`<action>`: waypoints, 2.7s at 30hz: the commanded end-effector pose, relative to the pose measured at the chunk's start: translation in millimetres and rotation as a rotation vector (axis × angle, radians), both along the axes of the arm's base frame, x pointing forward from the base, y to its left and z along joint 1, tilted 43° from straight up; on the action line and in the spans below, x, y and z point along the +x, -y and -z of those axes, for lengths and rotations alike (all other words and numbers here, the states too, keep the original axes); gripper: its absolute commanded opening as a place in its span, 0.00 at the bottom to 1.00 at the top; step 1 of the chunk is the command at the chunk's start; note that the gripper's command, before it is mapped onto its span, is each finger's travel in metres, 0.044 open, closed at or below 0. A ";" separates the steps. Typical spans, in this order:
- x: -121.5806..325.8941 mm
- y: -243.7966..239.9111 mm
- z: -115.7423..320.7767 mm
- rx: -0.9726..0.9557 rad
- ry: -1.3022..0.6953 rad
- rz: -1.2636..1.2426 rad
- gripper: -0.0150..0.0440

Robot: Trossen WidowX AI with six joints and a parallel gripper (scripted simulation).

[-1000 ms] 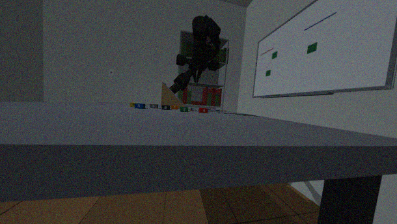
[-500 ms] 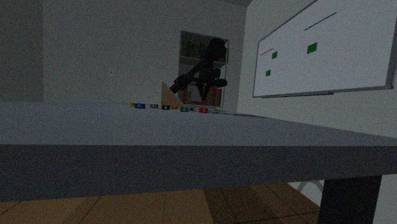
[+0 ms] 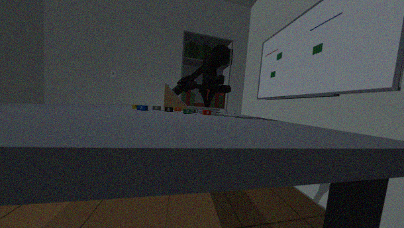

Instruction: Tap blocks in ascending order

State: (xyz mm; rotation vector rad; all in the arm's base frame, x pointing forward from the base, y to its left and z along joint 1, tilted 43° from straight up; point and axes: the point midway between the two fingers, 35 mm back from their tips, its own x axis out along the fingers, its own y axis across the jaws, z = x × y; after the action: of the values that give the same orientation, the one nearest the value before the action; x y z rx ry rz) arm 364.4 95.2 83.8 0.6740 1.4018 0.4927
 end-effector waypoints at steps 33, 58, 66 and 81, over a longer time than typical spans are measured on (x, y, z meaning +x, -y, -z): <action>-13.8 64.7 -66.6 -0.004 -0.010 0.000 0.29; -83.4 24.9 19.5 -0.001 -0.013 0.000 0.29; -81.8 17.2 28.1 -0.001 -0.013 0.000 0.29; -80.3 4.6 41.1 0.000 -0.013 0.000 0.29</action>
State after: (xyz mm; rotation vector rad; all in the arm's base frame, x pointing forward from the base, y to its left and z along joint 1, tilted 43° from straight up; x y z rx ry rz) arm 285.3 88.6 45.4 0.6737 1.4075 0.4893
